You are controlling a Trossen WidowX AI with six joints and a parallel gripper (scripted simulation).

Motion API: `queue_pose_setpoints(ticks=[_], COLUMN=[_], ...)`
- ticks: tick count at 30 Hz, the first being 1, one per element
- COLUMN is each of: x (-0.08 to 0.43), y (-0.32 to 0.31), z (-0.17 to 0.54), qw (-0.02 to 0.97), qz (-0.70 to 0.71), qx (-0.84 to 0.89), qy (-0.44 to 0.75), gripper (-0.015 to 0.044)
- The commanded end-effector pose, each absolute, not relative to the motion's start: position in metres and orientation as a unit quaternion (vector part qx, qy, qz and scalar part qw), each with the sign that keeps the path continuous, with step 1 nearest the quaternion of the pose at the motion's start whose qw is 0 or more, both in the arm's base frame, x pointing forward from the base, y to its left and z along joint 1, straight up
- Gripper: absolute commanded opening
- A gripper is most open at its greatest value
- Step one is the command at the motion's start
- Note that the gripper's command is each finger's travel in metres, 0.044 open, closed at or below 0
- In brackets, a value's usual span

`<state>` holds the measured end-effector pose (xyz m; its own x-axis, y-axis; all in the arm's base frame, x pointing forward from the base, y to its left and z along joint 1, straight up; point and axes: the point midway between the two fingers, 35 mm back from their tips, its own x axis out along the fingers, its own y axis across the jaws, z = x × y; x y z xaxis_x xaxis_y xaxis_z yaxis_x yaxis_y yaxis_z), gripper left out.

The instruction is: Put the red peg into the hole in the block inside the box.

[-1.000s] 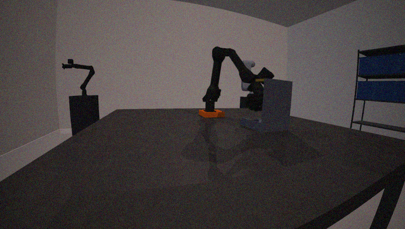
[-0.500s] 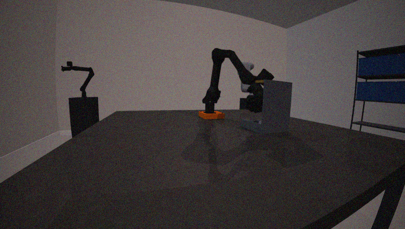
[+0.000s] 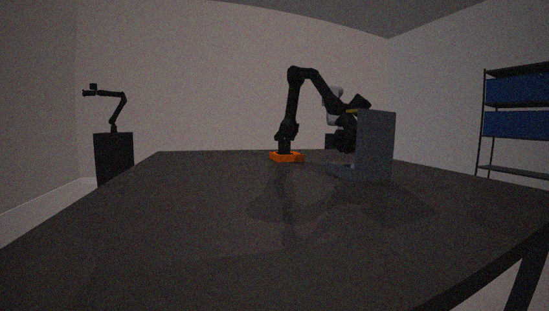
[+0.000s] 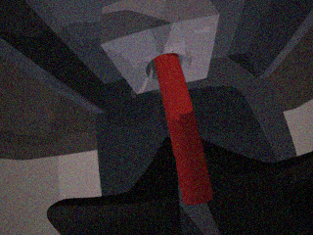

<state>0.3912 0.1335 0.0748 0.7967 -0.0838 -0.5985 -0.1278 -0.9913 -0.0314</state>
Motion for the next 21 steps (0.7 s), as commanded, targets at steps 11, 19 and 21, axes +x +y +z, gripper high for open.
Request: queue_pose_setpoints(ticks=[11, 19, 21], x=[0.391, 0.386, 0.385], y=[0.134, 0.135, 0.135], z=[0.075, 0.085, 0.088], qw=[0.035, 0.034, 0.033], qz=[0.314, 0.317, 0.318], qx=[-0.947, -0.946, -0.946], qy=[0.056, 0.056, 0.056], gripper=[0.022, 0.022, 0.022])
